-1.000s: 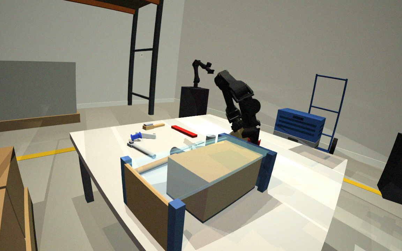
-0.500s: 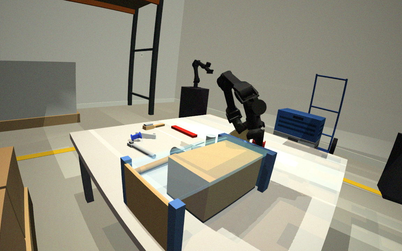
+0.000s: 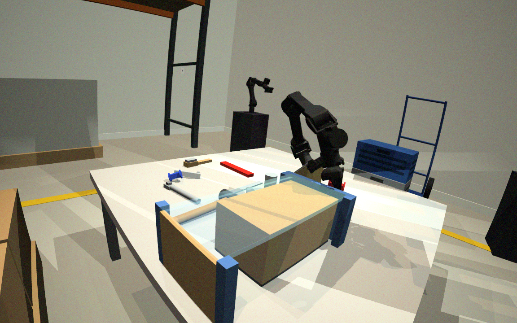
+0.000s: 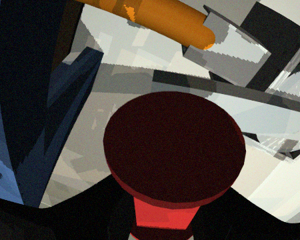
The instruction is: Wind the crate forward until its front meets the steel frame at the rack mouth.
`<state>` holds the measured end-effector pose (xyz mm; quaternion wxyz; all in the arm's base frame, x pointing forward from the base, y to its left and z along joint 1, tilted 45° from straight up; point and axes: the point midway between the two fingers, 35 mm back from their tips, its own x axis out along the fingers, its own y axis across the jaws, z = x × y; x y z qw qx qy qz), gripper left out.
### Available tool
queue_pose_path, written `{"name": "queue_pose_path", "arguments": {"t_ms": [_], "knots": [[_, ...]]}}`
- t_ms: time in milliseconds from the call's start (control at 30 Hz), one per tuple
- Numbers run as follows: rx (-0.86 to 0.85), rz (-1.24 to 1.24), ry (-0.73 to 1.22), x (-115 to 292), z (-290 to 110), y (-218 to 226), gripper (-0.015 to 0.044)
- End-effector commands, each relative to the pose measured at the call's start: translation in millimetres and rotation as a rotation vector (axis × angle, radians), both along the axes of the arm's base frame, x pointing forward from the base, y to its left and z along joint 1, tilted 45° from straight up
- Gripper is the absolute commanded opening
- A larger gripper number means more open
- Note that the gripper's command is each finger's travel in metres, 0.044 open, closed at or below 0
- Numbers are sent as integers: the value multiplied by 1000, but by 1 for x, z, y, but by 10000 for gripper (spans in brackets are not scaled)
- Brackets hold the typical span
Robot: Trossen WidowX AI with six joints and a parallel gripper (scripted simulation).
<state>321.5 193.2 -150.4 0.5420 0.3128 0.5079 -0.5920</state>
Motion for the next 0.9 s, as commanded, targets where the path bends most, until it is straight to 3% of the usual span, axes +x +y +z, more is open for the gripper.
{"name": "queue_pose_path", "arguments": {"t_ms": [0,867], "knots": [[21,3,5,-6,-13,15,0],[24,3,6,-22,-29,35,0]]}}
